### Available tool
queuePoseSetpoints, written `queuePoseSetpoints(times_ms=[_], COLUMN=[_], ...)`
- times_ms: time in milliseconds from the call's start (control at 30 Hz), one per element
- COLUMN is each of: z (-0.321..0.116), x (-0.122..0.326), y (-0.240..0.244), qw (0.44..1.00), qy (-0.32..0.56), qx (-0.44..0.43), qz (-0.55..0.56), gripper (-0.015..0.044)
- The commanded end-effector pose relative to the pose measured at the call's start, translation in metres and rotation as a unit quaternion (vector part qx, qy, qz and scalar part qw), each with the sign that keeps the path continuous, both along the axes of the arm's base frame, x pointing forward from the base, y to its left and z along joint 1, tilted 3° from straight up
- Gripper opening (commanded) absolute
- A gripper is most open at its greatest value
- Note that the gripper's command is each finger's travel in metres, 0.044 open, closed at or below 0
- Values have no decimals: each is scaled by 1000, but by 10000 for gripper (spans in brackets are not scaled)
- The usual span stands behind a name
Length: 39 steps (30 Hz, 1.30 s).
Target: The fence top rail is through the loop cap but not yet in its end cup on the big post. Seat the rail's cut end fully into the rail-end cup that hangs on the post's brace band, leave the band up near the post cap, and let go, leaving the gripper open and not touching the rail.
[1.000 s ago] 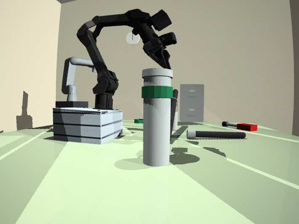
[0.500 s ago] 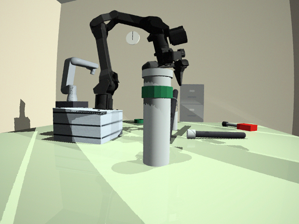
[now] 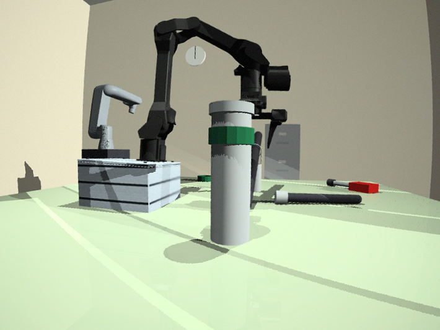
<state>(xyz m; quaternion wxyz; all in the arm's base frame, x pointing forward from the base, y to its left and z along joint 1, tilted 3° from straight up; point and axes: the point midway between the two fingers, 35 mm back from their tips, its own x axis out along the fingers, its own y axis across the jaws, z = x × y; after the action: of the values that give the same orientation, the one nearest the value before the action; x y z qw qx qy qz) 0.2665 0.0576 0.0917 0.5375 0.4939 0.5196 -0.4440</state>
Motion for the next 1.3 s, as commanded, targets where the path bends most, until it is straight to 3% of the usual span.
queuePoseSetpoints(times_ms=[0,233,1267], z=[0,-35,-79], x=[2,5,9], y=[1,2,3], qw=[1000,1000,1000], qy=[2,2,2], qx=[-2,-2,-1], qz=[-19,-19,-19], gripper=[440,440,440])
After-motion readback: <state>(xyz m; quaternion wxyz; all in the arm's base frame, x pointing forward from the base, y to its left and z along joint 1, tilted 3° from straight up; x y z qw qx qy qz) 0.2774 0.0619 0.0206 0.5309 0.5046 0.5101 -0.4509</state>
